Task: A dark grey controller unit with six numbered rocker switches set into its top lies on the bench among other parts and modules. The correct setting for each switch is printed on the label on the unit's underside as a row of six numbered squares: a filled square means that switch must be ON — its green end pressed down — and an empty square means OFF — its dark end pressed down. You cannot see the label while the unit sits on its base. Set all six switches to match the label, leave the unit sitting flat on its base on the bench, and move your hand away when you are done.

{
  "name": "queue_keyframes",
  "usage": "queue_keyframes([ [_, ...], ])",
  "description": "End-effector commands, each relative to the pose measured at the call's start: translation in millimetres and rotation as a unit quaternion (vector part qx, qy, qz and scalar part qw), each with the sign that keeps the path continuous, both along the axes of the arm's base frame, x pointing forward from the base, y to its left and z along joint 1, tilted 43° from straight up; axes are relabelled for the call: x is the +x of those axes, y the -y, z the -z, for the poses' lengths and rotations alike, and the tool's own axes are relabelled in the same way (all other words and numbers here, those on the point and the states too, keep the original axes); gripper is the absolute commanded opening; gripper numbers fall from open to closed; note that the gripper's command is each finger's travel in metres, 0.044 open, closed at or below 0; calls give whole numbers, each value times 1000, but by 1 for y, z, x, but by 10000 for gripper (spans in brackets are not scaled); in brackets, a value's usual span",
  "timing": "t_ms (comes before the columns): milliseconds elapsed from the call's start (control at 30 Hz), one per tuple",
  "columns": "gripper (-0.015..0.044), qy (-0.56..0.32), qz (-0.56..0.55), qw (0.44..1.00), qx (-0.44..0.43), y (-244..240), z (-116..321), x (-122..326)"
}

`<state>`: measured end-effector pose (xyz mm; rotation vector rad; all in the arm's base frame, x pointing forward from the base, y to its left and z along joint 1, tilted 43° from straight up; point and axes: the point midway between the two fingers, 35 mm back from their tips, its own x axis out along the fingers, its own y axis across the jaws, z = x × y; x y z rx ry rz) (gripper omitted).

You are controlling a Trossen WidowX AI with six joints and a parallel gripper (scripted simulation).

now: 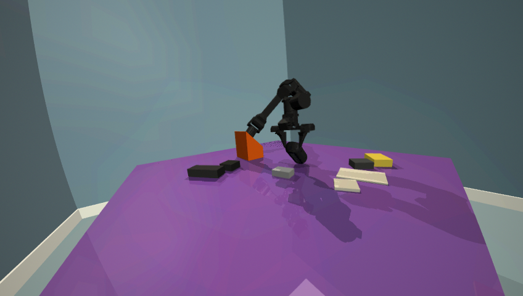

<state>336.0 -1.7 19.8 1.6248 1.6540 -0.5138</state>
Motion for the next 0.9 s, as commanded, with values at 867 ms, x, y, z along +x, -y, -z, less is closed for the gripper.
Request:
queue_keyframes([
  [867,338,-6,-9,1000,6,-7,25,2],
])
